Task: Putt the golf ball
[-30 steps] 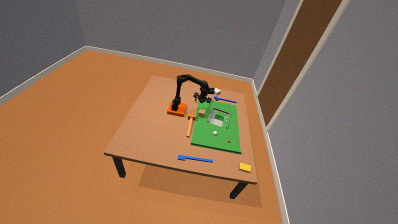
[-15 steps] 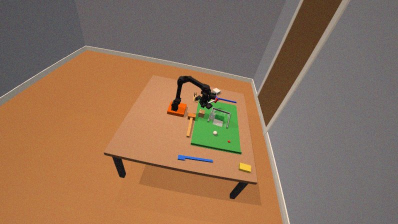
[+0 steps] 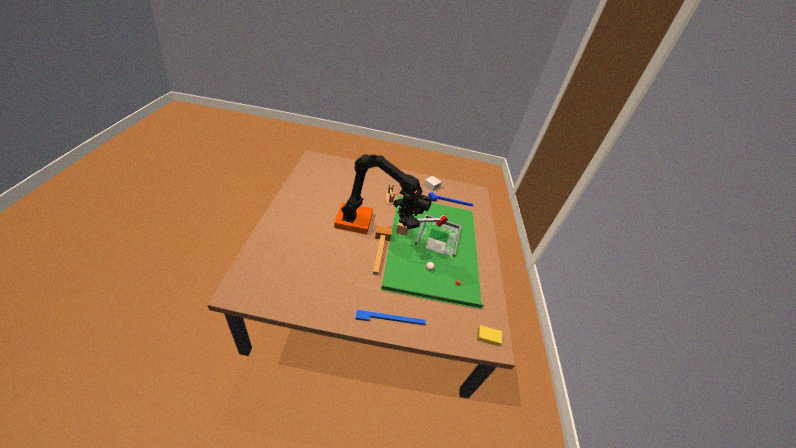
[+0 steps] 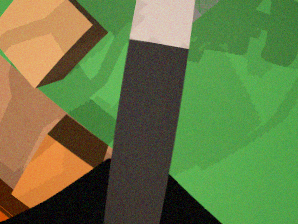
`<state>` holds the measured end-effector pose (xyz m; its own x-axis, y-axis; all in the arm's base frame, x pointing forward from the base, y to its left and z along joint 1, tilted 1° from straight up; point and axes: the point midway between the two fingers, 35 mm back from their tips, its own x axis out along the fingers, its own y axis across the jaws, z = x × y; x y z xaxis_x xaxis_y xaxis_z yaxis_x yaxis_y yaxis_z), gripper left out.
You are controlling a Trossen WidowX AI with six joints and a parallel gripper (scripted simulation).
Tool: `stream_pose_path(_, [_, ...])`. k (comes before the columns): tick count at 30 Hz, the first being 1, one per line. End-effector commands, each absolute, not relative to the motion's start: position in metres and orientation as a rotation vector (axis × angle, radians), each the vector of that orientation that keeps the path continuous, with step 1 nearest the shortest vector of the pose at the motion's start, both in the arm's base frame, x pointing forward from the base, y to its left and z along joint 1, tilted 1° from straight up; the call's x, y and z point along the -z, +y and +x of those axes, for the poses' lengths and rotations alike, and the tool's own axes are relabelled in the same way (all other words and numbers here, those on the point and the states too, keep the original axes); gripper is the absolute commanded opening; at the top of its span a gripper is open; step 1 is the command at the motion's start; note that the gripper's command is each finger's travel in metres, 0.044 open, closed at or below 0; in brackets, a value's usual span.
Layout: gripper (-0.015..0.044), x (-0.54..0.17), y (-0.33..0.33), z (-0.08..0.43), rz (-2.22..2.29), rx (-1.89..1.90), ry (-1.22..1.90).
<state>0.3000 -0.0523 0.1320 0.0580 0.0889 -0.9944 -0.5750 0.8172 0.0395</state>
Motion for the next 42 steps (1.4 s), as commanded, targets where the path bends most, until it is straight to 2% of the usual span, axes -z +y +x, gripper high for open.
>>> stream_pose_path(1, [0.0000,-0.135,-0.074,0.300,-0.355,-0.436,1.454])
stream_pose_path(25, [0.0000,-0.142,-0.206,0.255,0.052,0.062,1.559])
stream_pose_path(42, [0.0000,-0.102,-0.209,0.254,0.063,0.075,1.560])
